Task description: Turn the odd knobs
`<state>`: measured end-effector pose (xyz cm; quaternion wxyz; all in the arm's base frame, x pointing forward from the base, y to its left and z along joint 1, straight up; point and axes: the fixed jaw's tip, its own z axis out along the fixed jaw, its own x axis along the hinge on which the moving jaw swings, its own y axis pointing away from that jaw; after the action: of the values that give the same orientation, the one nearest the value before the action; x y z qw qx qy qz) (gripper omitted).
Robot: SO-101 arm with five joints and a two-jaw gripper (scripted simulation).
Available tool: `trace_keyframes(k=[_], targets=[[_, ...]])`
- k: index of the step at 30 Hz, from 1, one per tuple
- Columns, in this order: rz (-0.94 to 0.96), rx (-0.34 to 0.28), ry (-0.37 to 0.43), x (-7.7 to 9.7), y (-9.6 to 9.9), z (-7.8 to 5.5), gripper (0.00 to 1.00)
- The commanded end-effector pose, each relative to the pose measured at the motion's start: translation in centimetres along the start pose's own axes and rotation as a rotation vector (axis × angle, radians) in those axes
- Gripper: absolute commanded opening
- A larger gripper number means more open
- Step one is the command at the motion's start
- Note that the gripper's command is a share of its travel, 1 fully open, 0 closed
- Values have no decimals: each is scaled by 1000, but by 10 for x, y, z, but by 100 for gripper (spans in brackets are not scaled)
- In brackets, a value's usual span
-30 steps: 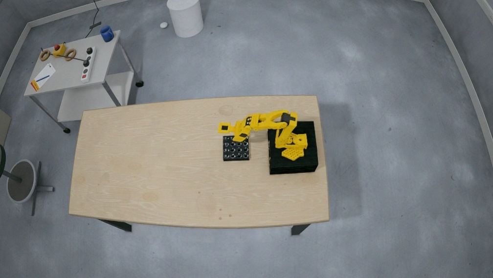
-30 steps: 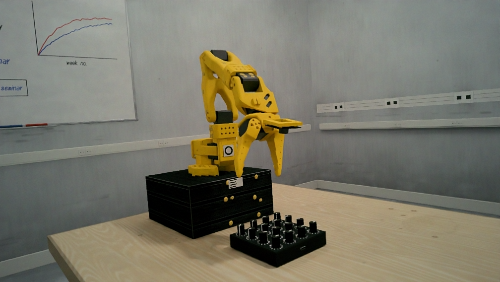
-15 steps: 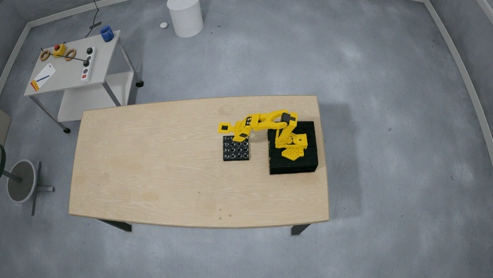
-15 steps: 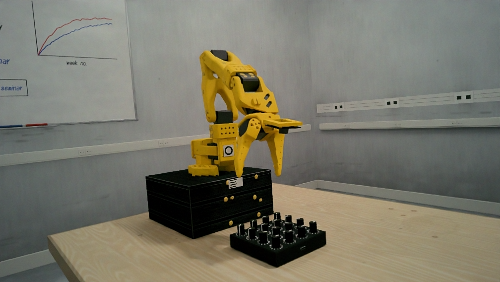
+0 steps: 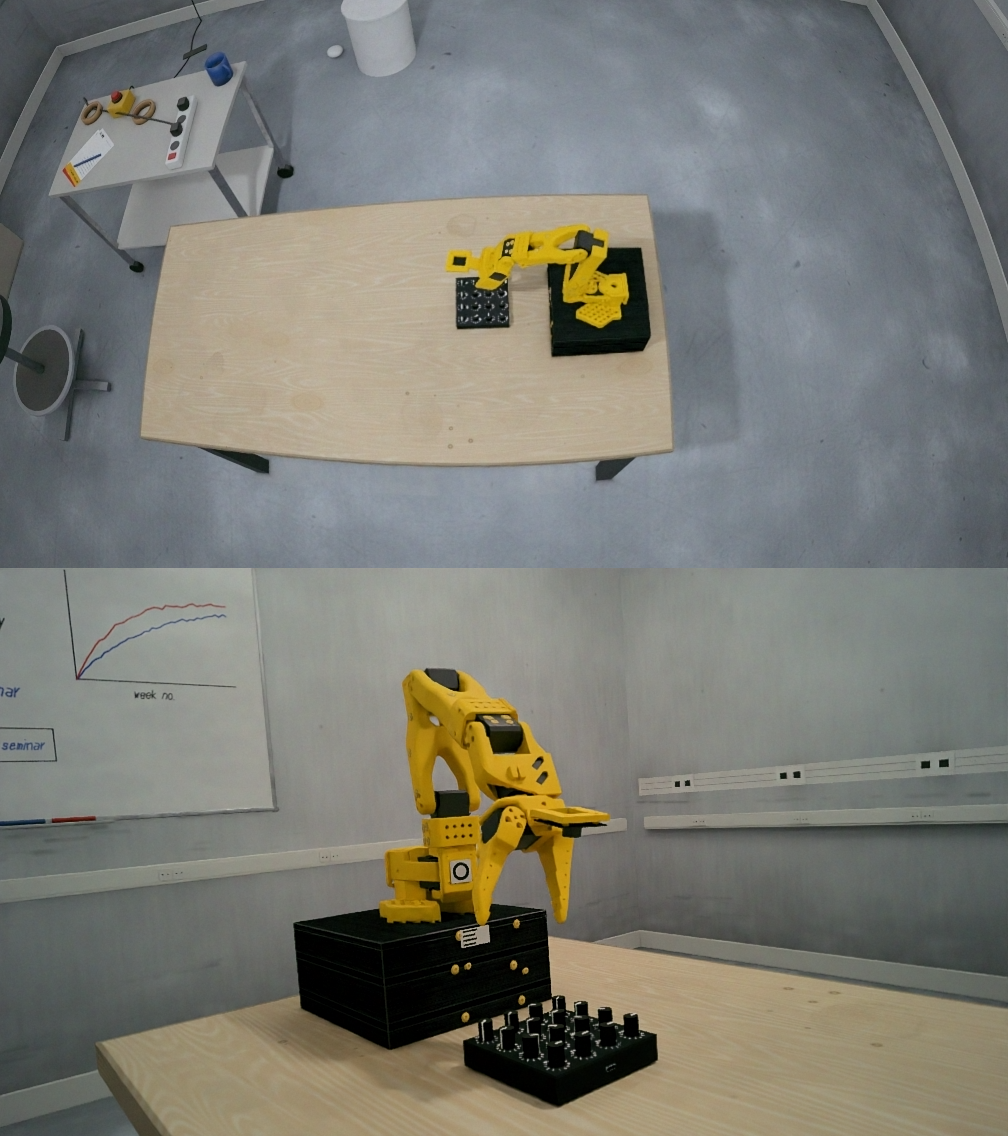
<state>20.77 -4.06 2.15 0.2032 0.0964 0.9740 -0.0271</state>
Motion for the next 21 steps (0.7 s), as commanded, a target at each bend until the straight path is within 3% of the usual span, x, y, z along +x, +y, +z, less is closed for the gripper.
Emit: trace_keyframes(k=[1, 21], targets=[[3, -3, -8, -3, 1, 1, 40], [3, -3, -24, -8, 1, 3, 40]])
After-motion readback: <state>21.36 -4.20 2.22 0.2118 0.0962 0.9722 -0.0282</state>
